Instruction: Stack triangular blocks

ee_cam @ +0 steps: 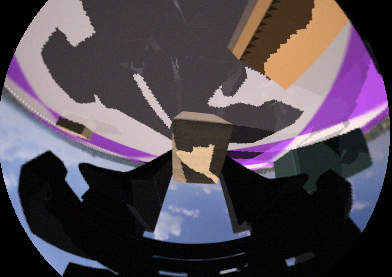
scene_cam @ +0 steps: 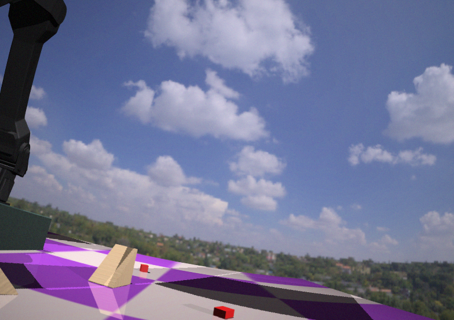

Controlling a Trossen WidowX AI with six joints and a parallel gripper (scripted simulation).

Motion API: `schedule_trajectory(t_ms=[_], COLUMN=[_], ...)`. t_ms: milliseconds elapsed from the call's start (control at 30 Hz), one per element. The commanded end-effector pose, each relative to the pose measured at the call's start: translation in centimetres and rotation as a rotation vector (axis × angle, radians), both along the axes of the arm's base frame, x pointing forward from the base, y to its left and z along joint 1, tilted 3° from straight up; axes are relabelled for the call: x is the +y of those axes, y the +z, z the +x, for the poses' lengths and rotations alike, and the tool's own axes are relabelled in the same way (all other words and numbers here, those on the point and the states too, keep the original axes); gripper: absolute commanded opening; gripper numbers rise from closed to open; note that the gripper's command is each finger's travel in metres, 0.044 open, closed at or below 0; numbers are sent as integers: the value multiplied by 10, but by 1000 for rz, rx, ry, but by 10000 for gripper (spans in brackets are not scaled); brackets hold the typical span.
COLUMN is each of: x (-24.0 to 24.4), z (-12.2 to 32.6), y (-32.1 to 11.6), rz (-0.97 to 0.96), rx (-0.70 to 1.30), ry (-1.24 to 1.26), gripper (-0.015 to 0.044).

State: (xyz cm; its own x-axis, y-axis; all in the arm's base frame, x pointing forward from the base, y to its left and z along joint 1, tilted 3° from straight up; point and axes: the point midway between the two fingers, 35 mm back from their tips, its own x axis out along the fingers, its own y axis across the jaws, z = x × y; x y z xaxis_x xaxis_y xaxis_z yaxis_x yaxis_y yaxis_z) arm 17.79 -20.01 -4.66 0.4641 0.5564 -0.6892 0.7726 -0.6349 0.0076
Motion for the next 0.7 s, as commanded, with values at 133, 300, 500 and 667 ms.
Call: schedule_trajectory(t_ms=[133, 300, 500, 667], x=[0, -3, -5, -5], z=[0, 0, 0, 0], y=[1, 20, 49, 73], rz=[-1, -1, -1, -1], rx=[0, 0, 0, 0], ry=[0, 0, 0, 0], gripper=[45, 0, 0, 0])
